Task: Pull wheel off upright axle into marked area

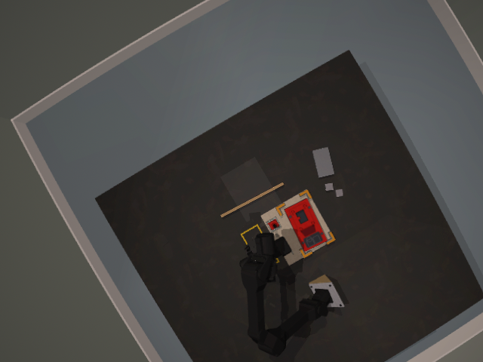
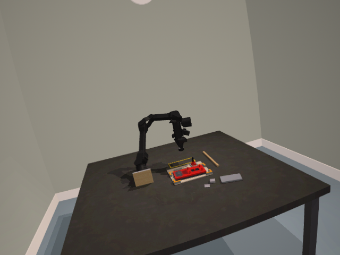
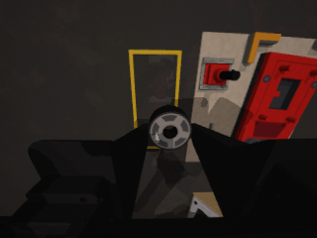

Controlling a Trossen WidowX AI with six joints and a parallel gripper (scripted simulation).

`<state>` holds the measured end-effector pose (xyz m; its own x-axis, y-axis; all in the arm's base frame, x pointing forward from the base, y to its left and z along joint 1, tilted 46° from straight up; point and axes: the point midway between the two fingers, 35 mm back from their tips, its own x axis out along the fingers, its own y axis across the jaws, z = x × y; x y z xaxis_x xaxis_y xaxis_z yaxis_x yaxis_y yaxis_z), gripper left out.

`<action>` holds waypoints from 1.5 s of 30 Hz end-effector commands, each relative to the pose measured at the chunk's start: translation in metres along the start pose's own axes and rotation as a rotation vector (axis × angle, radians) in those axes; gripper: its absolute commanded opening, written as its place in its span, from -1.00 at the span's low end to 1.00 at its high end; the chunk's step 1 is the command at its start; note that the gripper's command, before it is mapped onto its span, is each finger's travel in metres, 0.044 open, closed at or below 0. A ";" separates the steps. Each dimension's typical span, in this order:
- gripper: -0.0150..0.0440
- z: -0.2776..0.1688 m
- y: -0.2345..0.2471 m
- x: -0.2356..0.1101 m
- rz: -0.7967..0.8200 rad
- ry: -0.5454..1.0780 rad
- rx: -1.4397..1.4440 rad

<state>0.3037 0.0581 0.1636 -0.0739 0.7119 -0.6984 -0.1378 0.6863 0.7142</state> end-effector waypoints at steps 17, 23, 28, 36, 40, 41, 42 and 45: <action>-0.49 -0.011 0.014 0.023 0.006 0.001 0.005; -0.49 -0.009 0.013 0.049 0.003 0.000 0.004; -0.49 -0.009 0.014 0.073 0.004 -0.001 0.004; -0.49 -0.012 0.016 0.104 0.011 -0.001 0.003; -0.40 -0.012 0.015 0.100 0.005 0.004 0.001; -0.31 -0.012 0.015 0.100 0.005 0.004 0.001; -0.22 -0.012 0.015 0.100 0.005 0.004 0.001; 0.04 -0.012 0.015 0.100 0.005 0.004 0.001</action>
<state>0.2829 0.1382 0.1037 -0.0766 0.7151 -0.6948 -0.1349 0.6830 0.7179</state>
